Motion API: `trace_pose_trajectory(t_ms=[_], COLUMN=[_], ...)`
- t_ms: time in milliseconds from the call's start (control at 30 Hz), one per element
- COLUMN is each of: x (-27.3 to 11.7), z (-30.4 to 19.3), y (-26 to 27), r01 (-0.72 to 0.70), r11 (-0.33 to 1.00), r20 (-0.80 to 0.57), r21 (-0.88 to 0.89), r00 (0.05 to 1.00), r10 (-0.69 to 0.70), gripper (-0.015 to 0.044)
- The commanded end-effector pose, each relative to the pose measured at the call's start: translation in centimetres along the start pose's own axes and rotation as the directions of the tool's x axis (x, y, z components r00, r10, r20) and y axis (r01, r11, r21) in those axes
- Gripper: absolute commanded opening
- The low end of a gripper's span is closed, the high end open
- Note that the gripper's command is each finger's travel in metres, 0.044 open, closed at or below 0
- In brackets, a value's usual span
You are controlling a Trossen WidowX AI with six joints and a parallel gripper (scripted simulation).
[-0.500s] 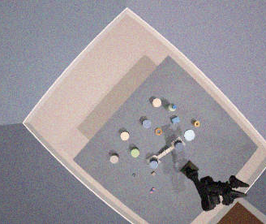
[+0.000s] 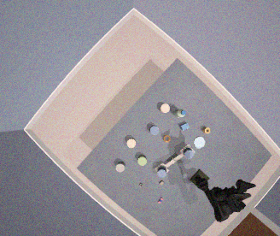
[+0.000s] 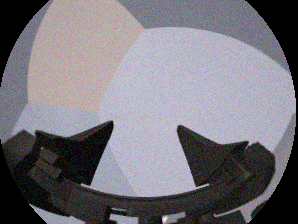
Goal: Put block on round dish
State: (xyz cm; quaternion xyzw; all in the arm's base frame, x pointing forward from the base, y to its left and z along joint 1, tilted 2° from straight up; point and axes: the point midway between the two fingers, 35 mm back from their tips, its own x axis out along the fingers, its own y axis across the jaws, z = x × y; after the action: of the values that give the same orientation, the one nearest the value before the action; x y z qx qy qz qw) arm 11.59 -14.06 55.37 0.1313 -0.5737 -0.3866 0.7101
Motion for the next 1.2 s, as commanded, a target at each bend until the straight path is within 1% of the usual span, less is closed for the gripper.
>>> trace_pose_trajectory(t_ms=[0,233,500,833,1167], x=[-0.6,-2.7,-6.3,-12.5,-19.4], z=[-2.4,-6.3,-10.2,-13.4,-14.6], y=[1.2,2.7,4.1,4.9,4.4], r01=[-0.037,-0.098,-0.176,-0.28,-0.387], r11=[0.999,0.995,0.984,0.96,0.919], r20=[-0.142,-0.368,-0.6,-0.824,-0.956], r21=[0.002,-0.005,0.003,0.031,0.076], r00=[0.989,0.926,0.788,0.536,0.233], r10=[0.037,0.089,0.142,0.183,0.177], gripper=[0.044,0.044,0.044,0.044,0.044])
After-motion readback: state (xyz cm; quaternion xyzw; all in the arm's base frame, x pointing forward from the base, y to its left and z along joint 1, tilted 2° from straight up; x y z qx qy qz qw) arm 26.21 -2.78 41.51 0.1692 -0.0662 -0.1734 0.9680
